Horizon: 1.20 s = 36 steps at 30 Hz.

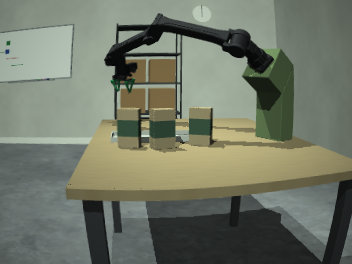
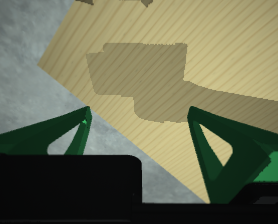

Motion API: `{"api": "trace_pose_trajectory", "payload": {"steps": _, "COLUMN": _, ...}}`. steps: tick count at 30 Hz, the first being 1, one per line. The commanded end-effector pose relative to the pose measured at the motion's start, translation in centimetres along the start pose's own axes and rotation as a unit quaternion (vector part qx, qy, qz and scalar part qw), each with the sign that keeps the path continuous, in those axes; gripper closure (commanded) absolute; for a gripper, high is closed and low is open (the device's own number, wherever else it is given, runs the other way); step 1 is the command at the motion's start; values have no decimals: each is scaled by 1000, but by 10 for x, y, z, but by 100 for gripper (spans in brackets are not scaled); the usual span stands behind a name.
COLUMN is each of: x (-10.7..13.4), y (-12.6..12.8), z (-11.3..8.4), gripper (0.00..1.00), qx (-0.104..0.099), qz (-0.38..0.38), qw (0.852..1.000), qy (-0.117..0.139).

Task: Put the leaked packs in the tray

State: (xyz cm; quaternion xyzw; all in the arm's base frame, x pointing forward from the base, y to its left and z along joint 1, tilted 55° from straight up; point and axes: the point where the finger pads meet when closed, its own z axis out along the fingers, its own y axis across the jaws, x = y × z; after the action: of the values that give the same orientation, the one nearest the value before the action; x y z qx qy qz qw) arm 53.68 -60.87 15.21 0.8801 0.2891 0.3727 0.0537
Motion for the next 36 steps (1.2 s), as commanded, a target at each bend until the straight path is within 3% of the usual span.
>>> {"api": "trace_pose_trajectory", "payload": {"steps": 1, "x": -1, "y": 4, "z": -9, "gripper": 0, "qx": -7, "qz": 0, "qw": 1000, "qy": -1}}
{"api": "trace_pose_trajectory", "payload": {"steps": 17, "x": -1, "y": 4, "z": -9, "gripper": 0, "qx": -7, "qz": 0, "qw": 1000, "qy": -1}}
{"api": "trace_pose_trajectory", "payload": {"steps": 18, "x": 1, "y": 26, "z": -53, "gripper": 0, "qx": -43, "qz": -10, "qw": 999, "qy": -5}}
{"api": "trace_pose_trajectory", "payload": {"steps": 23, "x": -5, "y": 15, "z": -41, "gripper": 0, "qx": -31, "qz": -12, "qw": 999, "qy": -7}}
{"api": "trace_pose_trajectory", "payload": {"steps": 25, "x": 35, "y": 5, "z": -17, "gripper": 0, "qx": -15, "qz": -38, "qw": 999, "qy": 2}}
{"api": "trace_pose_trajectory", "payload": {"steps": 31, "x": 74, "y": -10, "z": -23, "gripper": 0, "qx": -13, "qz": -87, "qw": 996, "qy": 2}}
{"api": "trace_pose_trajectory", "payload": {"steps": 34, "x": 77, "y": -11, "z": -24, "gripper": 0, "qx": -13, "qz": -87, "qw": 996, "qy": 2}}
{"api": "trace_pose_trajectory", "payload": {"steps": 36, "x": 99, "y": -21, "z": -28, "gripper": 0, "qx": -12, "qz": -113, "qw": 994, "qy": 3}}
